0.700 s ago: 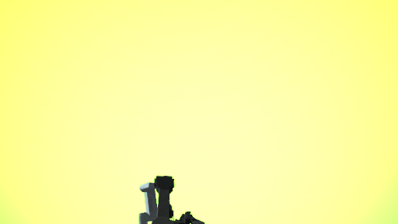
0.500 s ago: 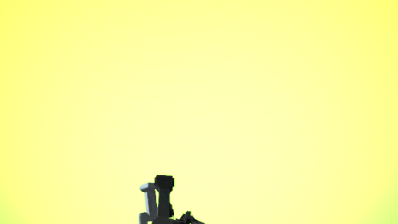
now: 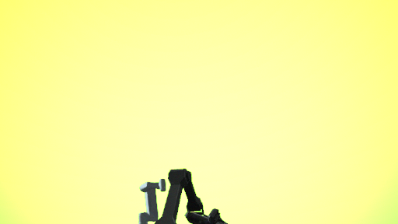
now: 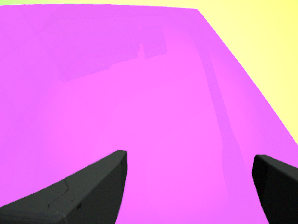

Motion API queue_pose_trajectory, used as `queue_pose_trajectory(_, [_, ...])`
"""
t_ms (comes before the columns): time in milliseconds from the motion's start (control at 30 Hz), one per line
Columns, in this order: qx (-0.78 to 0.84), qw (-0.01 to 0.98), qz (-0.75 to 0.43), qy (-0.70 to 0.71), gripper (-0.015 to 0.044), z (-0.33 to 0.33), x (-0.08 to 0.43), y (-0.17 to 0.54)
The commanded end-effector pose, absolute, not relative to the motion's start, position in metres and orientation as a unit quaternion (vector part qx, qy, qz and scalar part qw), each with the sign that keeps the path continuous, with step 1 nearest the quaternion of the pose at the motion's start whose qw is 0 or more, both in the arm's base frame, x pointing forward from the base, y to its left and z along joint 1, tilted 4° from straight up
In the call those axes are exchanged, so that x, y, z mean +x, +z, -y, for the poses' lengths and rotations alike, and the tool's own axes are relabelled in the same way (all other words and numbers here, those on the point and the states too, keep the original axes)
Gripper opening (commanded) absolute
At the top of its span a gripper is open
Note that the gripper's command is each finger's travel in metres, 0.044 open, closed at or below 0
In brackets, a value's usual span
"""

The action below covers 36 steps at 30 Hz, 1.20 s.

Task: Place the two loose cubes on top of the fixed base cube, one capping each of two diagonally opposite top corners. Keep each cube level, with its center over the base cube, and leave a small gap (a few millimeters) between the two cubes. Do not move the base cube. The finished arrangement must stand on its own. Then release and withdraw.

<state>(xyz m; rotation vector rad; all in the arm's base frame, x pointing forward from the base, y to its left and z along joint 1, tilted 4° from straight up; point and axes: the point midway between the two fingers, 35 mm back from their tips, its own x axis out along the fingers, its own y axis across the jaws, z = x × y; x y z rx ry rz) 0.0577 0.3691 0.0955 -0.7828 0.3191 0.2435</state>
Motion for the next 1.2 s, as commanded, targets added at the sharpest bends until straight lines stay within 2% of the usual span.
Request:
queue_pose_trajectory(0, [-0.373, 0.902, -0.205, 0.077, 0.0265, -0.354, 0.093, 0.092])
queue_pose_trajectory(567, [-0.274, 0.868, -0.405, -0.086, 0.0265, -0.262, 0.214, 0.085])
queue_pose_trajectory(1167, [-0.094, 0.798, -0.556, -0.214, 0.0265, -0.142, 0.279, 0.081])
